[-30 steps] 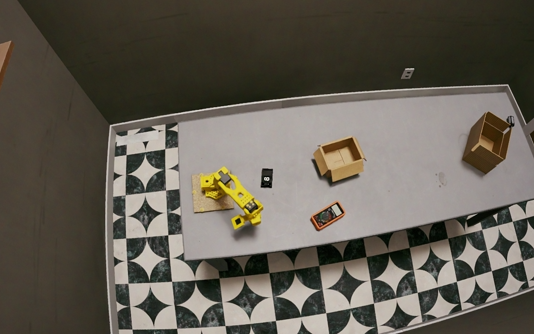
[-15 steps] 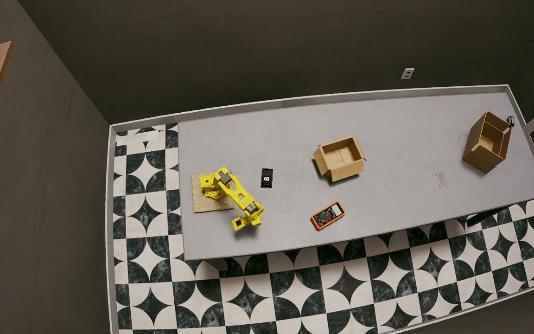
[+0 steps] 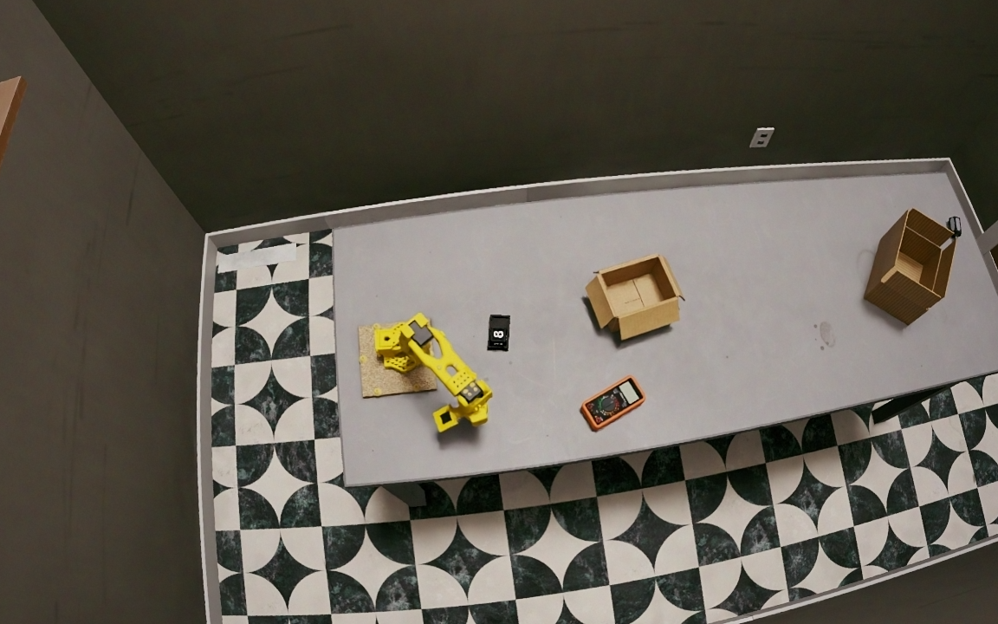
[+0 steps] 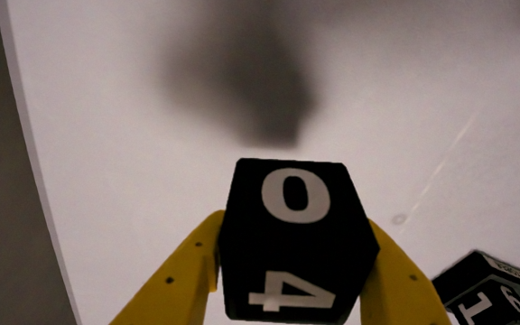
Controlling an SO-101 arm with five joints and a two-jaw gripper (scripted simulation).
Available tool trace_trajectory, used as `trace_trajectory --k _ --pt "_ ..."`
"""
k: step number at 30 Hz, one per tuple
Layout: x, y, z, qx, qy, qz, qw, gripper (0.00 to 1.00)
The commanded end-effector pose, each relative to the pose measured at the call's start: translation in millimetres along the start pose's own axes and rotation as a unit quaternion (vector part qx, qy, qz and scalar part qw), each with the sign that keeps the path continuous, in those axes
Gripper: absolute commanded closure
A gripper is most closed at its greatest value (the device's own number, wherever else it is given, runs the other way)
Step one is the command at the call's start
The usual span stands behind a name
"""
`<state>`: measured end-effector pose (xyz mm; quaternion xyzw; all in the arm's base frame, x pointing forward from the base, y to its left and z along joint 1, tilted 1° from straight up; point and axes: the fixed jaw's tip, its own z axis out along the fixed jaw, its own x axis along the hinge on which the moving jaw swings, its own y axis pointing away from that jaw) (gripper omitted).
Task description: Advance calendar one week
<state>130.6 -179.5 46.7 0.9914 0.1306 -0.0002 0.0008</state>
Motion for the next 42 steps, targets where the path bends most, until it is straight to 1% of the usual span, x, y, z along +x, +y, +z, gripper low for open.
trace_trajectory --k 1,13,21,30,42 --pt "-2.6 -1.3 4.3 0.009 -0.003 -0.001 1.0 1.0" --pt "-2.5 -1.3 4.6 0.009 -0.003 -0.001 1.0 1.0" --pt "-2.6 -1.4 9.5 0.009 -0.003 -0.001 1.0 1.0" --pt "-2.6 -1.4 10.6 0.009 -0.003 -0.001 1.0 1.0" --pt "-2.6 -1.6 16.2 0.009 -0.003 -0.001 1.0 1.0"
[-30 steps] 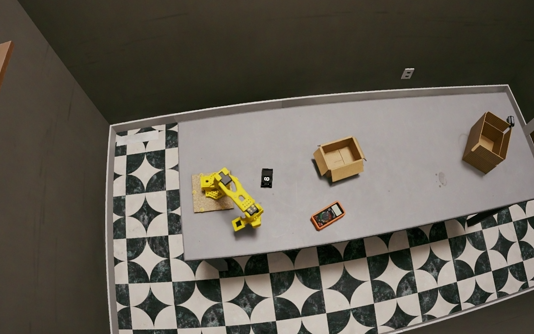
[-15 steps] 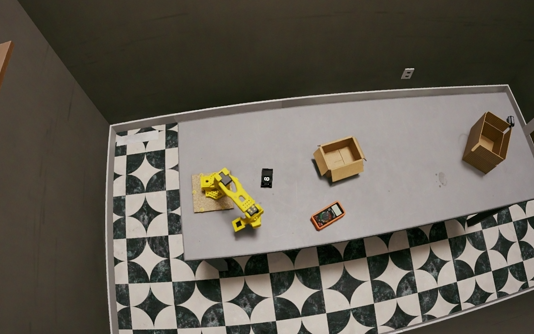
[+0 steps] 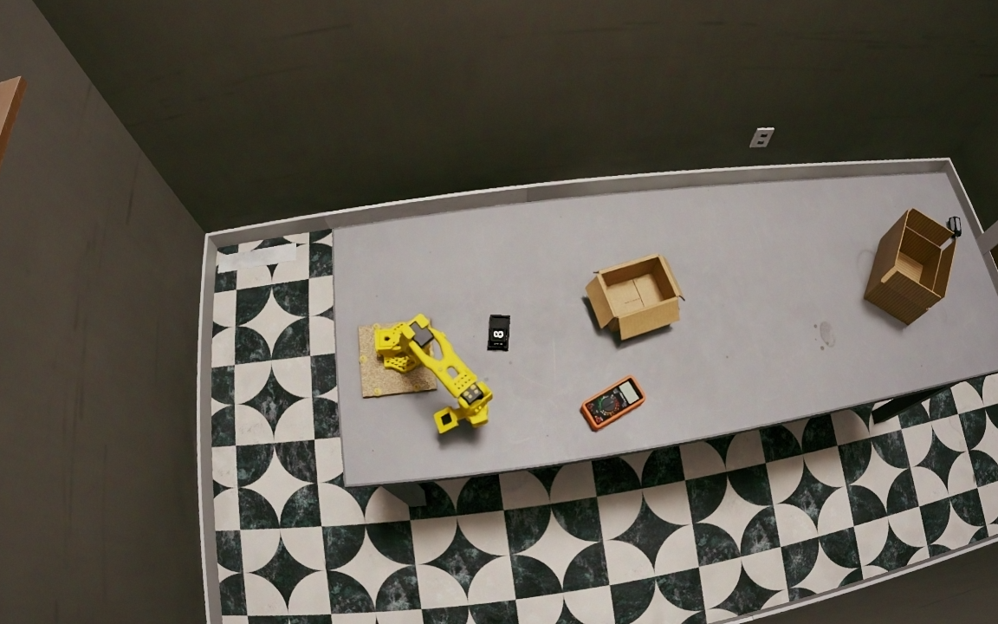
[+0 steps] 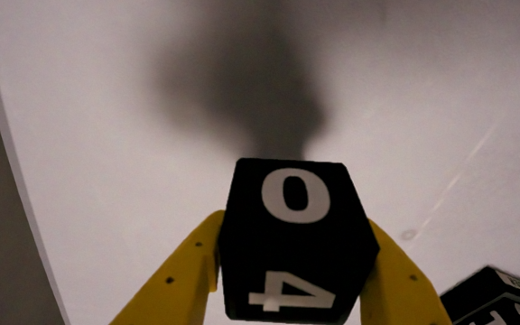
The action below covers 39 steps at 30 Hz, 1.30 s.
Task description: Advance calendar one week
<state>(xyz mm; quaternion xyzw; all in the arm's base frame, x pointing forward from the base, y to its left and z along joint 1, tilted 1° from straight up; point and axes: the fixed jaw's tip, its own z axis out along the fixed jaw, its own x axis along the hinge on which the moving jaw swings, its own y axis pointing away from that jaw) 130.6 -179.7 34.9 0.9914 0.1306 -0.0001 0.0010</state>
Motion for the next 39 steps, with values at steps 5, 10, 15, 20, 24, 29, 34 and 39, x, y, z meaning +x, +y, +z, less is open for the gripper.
trace_trajectory --k 5,10,15,20,24,29,34,39 --pt "-2.6 -1.8 4.9 0.009 -0.003 -0.001 1.0 1.0" --pt "-2.6 -1.8 7.9 0.009 -0.003 -0.001 1.0 1.0" --pt "-2.6 -1.9 10.4 0.009 -0.003 -0.001 1.0 1.0" --pt "-2.6 -1.9 10.5 0.009 -0.003 -0.001 1.0 1.0" --pt "-2.6 -1.9 11.8 0.009 -0.003 -0.001 1.0 1.0" --pt "-2.6 -2.0 15.2 0.009 -0.003 -0.001 1.0 1.0" --pt "-2.6 -2.1 16.5 0.009 -0.003 -0.001 1.0 1.0" --pt "-2.6 -2.1 16.8 0.009 -0.003 -0.001 1.0 1.0"
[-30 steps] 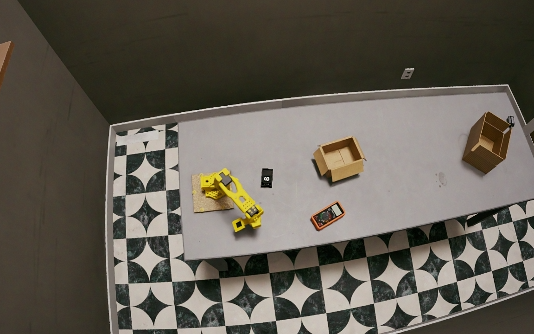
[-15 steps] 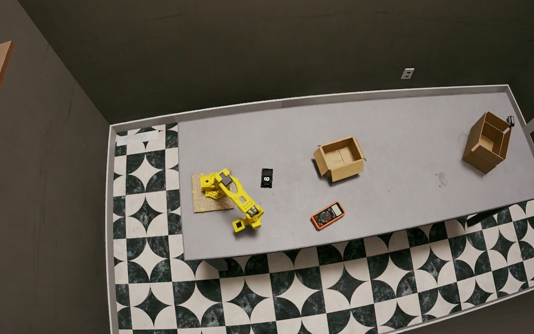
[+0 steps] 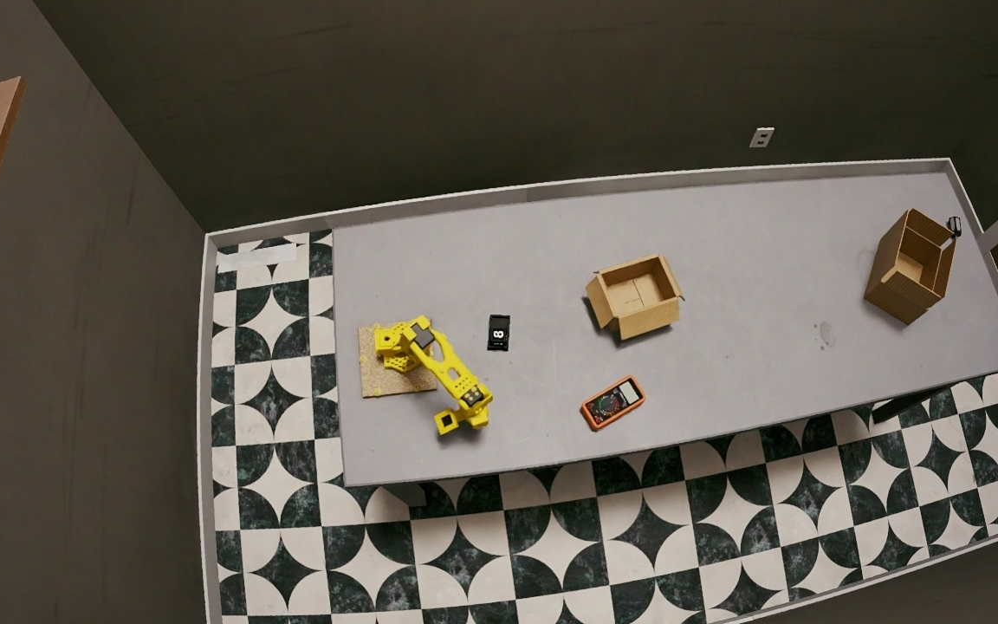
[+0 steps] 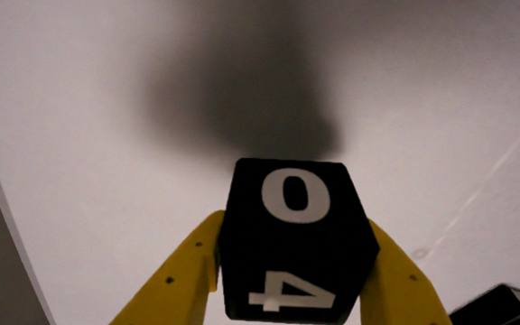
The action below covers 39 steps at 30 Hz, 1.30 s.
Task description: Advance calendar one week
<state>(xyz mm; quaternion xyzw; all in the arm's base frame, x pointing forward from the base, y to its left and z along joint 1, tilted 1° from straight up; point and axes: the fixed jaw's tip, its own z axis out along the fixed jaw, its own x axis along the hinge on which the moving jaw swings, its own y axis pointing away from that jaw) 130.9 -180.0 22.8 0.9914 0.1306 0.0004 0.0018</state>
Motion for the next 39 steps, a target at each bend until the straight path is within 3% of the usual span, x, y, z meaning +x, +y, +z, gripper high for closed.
trace_trajectory --k 1,39 --pt "-2.8 -2.4 5.0 0.01 -0.003 -0.001 1.0 1.0" --pt "-2.8 -2.8 18.6 0.01 -0.003 -0.002 1.0 1.0"
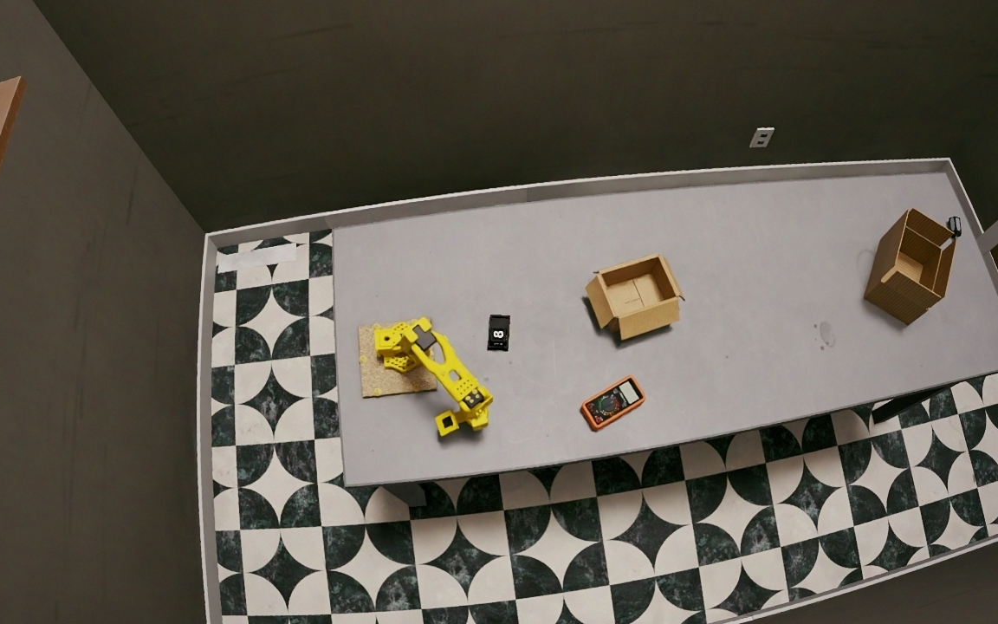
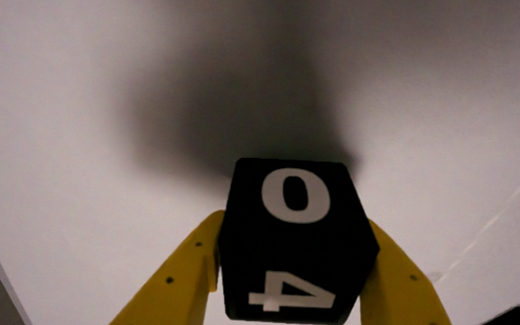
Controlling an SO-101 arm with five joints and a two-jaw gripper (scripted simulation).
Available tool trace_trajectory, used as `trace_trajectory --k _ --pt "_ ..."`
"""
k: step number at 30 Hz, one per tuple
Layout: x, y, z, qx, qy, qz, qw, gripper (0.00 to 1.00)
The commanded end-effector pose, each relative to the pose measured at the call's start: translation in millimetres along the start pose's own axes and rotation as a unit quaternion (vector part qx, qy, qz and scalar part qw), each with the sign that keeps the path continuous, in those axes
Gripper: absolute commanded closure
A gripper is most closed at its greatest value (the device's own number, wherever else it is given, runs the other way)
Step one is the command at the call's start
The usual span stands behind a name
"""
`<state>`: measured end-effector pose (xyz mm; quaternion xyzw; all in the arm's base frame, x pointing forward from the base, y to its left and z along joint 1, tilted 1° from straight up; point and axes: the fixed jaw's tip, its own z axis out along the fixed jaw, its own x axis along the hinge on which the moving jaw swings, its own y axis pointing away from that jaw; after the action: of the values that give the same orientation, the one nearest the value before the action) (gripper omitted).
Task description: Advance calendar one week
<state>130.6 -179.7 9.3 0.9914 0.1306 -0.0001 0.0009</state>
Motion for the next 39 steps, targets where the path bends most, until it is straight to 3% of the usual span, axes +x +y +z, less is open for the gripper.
trace_trajectory --k 1,11,21,39 --pt "-2.6 -2.3 5.6 0.009 -0.003 -0.002 1.0 1.0" --pt "-2.6 -2.4 6.9 0.009 -0.003 -0.002 1.0 1.0" --pt "-2.6 -2.4 6.9 0.009 -0.003 -0.002 1.0 0.83" --pt "-2.6 -2.4 6.9 0.009 -0.003 -0.002 1.0 0.75"
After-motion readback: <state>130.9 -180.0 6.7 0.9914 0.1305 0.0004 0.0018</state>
